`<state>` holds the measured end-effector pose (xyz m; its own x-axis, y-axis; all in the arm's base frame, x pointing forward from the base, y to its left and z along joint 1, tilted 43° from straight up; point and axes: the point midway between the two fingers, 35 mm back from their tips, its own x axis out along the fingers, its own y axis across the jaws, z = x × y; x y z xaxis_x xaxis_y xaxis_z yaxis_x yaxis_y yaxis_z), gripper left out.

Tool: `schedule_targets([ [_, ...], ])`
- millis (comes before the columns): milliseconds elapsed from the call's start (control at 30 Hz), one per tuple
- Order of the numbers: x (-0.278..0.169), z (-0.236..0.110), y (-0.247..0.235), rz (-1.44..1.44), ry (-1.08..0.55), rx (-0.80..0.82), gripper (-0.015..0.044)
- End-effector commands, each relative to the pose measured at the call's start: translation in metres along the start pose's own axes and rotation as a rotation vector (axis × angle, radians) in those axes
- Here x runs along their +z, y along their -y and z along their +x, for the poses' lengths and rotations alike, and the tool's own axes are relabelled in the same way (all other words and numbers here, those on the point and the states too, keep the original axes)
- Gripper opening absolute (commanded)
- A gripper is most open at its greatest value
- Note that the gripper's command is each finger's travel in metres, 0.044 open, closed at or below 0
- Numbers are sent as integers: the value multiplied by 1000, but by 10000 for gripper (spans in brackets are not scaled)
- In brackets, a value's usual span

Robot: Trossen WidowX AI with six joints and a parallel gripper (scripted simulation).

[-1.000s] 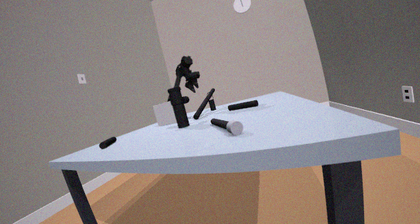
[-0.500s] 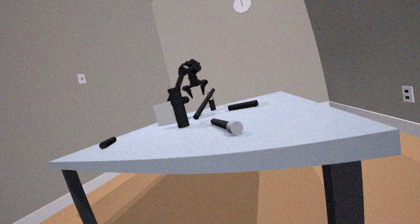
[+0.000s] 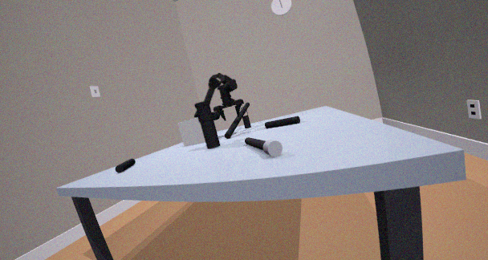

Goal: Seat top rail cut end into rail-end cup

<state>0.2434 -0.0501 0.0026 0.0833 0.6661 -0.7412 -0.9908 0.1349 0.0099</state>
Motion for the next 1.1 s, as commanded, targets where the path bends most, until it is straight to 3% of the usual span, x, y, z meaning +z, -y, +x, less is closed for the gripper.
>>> schedule_targets([
  [0,1,9,-2,9,9,9,440],
  [1067,1,57,-2,10,10,9,440],
])
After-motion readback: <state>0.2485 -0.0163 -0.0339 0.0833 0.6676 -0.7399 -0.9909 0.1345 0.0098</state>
